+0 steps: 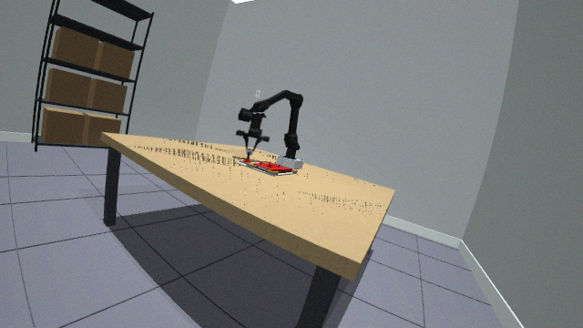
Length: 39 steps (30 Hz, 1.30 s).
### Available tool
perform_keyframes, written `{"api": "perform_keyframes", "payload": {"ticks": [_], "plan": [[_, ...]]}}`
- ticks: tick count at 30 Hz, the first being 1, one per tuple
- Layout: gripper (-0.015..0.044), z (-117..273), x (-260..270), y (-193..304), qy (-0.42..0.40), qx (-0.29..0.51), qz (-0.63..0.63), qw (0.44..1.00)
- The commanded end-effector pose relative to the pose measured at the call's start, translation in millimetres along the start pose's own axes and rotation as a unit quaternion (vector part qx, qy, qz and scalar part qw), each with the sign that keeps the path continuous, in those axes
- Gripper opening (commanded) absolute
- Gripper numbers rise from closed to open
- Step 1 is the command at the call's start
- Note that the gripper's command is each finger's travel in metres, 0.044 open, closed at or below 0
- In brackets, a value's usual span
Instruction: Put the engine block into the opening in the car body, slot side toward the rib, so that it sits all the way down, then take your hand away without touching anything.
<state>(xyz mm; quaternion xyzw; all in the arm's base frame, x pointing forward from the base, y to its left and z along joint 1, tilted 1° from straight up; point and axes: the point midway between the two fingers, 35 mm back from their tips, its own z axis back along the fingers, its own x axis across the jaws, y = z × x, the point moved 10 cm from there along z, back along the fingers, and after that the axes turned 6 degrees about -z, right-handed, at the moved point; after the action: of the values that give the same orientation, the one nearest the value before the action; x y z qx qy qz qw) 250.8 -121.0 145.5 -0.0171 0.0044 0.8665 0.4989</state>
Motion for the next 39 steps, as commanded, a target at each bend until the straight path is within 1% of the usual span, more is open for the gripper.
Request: {"api": "perform_keyframes", "payload": {"ticks": [1, 25, 31, 39], "plan": [[0.0, 13.4, -1.1, -0.6, 0.002, -0.005, -0.001, 1.0], [0.0, 88.2, 4.1, 4.6, 0.002, -0.005, -0.001, 1.0], [0.0, 89.3, 5.3, 1.7, 0.002, -0.004, -0.003, 1.0], [0.0, 83.7, 10.3, -16.4, 0.001, -0.002, -0.014, 1.0]]}}
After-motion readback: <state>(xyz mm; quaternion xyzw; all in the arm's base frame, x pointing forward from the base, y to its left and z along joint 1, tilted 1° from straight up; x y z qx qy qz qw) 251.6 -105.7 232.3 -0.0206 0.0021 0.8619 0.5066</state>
